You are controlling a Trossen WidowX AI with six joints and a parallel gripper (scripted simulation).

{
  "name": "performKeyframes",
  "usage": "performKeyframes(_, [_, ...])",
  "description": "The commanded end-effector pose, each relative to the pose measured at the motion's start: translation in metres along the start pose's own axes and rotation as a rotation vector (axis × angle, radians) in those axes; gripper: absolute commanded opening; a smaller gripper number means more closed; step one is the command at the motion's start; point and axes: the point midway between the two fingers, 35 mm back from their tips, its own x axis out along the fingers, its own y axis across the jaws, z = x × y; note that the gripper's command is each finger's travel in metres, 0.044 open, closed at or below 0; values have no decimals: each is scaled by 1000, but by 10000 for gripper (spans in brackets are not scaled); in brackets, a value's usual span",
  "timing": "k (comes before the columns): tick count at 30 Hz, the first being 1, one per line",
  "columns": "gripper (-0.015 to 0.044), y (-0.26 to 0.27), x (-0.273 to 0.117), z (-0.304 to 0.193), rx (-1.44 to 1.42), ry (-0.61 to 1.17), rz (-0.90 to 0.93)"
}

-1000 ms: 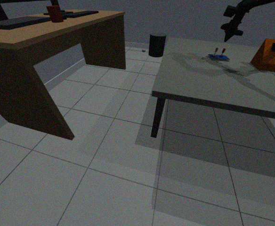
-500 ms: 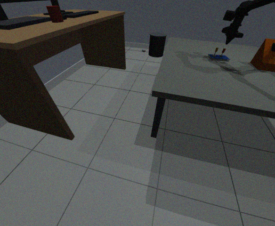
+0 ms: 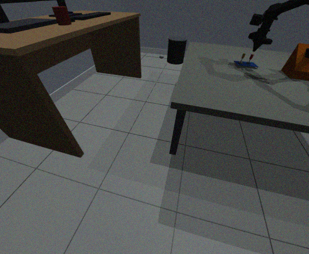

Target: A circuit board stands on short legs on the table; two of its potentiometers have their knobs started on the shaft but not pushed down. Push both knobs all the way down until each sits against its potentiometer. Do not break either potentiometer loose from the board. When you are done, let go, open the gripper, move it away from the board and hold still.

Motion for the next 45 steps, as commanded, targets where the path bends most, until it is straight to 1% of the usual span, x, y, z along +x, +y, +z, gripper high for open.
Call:
performKeyframes(1, [0,2,11,-1,6,4,11])
performKeyframes(6, [0,3,17,-2,6,4,12])
performKeyframes(45, [0,3,23,-2,6,4,12])
